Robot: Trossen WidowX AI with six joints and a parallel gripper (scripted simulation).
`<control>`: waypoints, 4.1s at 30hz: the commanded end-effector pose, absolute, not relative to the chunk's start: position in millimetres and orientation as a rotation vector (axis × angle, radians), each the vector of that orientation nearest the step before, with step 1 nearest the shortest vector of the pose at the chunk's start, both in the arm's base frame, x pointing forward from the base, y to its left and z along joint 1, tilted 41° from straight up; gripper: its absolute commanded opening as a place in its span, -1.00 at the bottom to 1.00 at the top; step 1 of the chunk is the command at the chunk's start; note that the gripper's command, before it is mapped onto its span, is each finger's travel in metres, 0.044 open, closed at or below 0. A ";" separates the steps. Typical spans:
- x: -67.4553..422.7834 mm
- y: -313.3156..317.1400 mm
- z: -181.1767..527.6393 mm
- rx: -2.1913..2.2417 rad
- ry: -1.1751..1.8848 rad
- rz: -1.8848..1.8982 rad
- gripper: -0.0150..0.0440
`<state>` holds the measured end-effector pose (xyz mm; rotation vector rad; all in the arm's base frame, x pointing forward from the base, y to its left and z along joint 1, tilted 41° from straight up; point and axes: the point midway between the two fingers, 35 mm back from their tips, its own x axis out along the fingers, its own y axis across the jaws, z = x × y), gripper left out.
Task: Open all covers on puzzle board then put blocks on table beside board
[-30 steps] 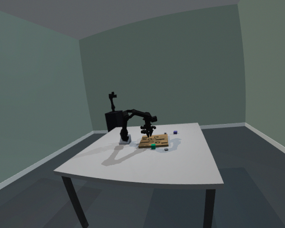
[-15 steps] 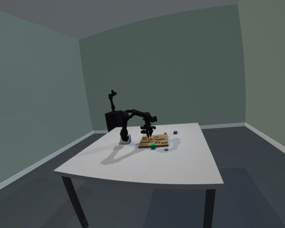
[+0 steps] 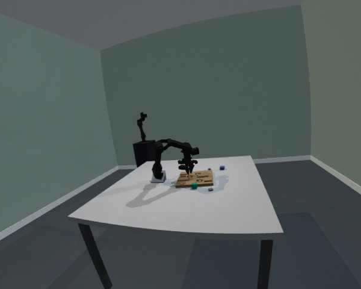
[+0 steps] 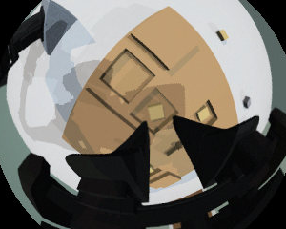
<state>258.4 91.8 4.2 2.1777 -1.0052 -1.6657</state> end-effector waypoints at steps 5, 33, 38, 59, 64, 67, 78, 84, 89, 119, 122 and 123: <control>258.2 85.1 -3.4 2.164 -1.004 -1.664 0.00; 259.7 74.6 -15.7 2.164 -1.005 -1.663 0.00; 260.2 71.5 -19.3 2.164 -1.005 -1.663 0.00; 262.6 72.7 -18.3 2.181 -1.007 -1.663 -0.22; 262.3 75.8 -15.2 2.179 -1.006 -1.664 -0.22; 262.0 78.5 -12.5 2.178 -1.005 -1.664 -0.22; 260.4 88.1 -2.4 2.173 -1.004 -1.665 -0.22; 259.3 93.2 3.4 2.170 -1.004 -1.665 -0.22; 258.2 97.4 8.2 2.168 -1.003 -1.665 -0.22; 254.0 121.7 36.0 2.703 -3.115 -0.524 -0.22; 253.6 123.5 38.1 2.659 -3.294 -0.323 -0.22; 253.5 123.9 38.6 2.639 -3.353 -0.250 -0.22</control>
